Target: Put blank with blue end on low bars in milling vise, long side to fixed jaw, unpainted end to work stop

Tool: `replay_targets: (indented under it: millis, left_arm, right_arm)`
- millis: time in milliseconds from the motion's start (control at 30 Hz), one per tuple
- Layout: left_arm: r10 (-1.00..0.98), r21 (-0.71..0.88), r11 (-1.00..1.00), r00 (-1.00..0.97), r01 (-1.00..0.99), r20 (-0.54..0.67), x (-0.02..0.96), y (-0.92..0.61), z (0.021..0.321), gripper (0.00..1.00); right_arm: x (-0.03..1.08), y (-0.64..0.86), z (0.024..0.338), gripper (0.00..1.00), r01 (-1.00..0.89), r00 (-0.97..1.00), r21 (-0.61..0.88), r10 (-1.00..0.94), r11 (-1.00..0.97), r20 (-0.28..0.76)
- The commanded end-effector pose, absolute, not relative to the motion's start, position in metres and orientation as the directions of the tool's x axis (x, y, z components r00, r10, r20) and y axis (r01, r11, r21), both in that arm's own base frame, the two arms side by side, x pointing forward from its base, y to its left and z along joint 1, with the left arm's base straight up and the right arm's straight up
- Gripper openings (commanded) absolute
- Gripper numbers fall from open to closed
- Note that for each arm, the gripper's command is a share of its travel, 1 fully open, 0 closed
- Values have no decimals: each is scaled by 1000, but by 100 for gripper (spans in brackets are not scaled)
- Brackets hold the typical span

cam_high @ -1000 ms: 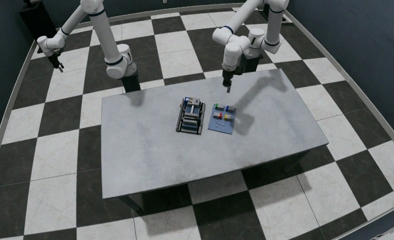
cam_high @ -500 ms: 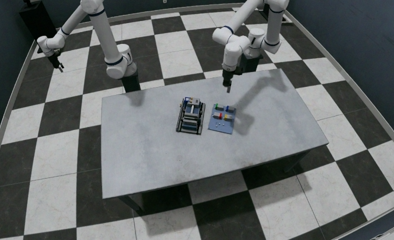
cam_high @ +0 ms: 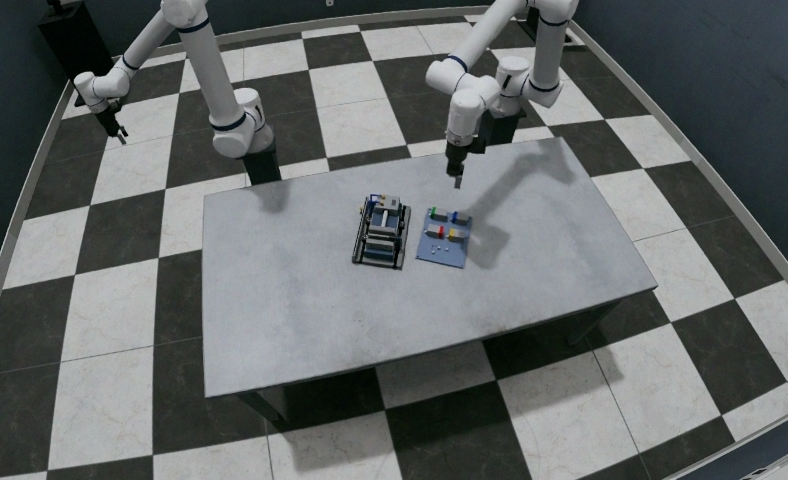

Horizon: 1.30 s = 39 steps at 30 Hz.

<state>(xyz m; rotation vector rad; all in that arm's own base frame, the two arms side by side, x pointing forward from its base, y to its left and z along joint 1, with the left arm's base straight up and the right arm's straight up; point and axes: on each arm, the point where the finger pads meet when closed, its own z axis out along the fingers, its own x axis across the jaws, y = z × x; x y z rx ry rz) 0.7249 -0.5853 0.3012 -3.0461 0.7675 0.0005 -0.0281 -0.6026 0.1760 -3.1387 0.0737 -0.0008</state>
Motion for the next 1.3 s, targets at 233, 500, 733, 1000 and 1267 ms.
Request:
replay_targets:
  millis: [233,500,733,1000,1267]
  left_arm:
    - [-478,1,-878,878,-478,2,722,-576,274,100]
    - [-478,1,-878,878,-478,2,719,-568,252,100]
    - [-478,1,-878,878,-478,2,717,-561,232,100]
    - [-478,1,-878,878,-478,2,715,-556,215,100]
    - [-478,1,-878,878,-478,2,712,-548,192,100]
  right_arm:
    - [-28,-603,177,100,-47,999,0,-47,-999,0]
    - [-28,-603,177,100,-47,999,0,-47,-999,0]
    - [-28,-603,177,100,-47,999,0,-47,-999,0]
    - [-28,-603,177,100,-47,999,0,-47,-999,0]
    - [-28,-603,177,100,-47,999,0,-47,-999,0]
